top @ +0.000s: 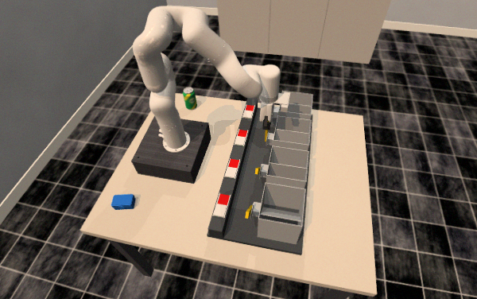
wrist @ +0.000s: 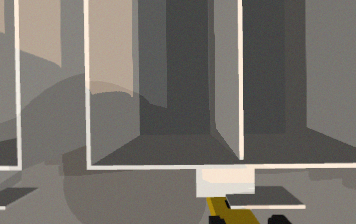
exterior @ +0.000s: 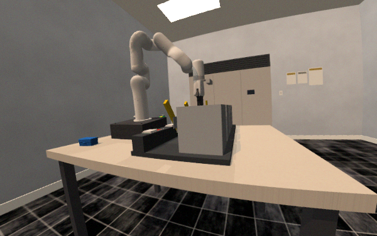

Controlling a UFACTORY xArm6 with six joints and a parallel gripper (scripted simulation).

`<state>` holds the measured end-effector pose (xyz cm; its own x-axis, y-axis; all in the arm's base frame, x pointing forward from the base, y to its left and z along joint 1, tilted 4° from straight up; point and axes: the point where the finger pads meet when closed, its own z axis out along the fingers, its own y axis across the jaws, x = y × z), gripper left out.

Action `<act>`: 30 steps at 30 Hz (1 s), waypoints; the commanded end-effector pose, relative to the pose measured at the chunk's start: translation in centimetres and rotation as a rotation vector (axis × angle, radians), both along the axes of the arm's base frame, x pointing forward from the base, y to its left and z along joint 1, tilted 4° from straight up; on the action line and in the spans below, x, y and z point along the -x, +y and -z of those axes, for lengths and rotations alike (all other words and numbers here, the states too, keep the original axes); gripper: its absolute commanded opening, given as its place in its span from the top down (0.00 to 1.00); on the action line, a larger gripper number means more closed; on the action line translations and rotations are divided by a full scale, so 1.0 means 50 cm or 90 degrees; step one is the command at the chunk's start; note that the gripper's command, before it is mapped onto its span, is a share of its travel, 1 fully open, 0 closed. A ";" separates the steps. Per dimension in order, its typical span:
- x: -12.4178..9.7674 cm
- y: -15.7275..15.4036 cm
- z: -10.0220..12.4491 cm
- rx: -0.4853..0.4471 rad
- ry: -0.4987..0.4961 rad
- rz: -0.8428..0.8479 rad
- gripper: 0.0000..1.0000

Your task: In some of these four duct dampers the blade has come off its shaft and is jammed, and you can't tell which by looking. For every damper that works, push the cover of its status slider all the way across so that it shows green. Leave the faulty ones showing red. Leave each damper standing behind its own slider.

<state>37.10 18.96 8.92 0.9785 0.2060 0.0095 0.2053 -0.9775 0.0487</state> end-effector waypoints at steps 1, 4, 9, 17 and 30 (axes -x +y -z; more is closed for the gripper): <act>-0.003 0.001 -0.003 -0.003 -0.002 0.000 0.81; -0.003 0.000 -0.003 -0.006 -0.001 0.000 0.81; -0.003 -0.002 -0.003 -0.012 0.000 0.000 0.81; -0.004 -0.006 -0.003 -0.023 0.002 0.000 0.81; -0.006 -0.017 -0.003 -0.061 0.010 -0.001 0.81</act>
<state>37.26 18.17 8.93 0.9786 0.2056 0.0096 0.2058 -0.9781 -0.0323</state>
